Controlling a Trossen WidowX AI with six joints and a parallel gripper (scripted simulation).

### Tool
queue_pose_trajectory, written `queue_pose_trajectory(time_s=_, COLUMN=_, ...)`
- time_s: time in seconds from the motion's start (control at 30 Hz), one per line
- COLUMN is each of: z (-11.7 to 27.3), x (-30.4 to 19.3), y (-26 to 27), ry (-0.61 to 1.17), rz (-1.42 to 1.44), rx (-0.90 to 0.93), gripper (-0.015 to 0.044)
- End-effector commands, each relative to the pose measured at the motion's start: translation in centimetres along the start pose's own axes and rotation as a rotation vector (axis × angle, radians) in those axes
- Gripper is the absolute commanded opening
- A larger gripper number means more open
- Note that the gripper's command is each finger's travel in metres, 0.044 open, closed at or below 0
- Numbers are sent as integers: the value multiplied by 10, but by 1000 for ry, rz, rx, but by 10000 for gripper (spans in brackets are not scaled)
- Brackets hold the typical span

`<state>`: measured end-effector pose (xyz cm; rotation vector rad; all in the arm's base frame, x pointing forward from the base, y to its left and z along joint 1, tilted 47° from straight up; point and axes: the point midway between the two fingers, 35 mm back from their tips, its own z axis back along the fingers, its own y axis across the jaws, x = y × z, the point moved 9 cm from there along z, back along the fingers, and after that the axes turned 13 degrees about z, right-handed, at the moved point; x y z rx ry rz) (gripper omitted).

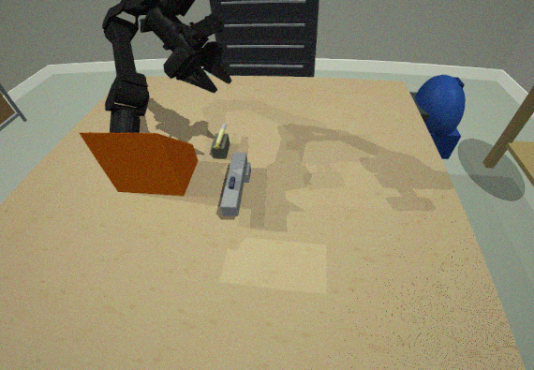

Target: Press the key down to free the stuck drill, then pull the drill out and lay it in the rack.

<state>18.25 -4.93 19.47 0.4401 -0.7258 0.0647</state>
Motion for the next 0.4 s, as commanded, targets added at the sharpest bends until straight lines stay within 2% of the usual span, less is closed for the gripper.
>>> queue_pose_trajectory(time_s=0.0, z=23, x=-9, y=-21, ry=-95, rz=-310, rx=-134, gripper=440)
queue_pose_trajectory(time_s=0.37, z=100, x=-52, y=-56, ry=-565, rz=-1218, rx=-441, gripper=440)
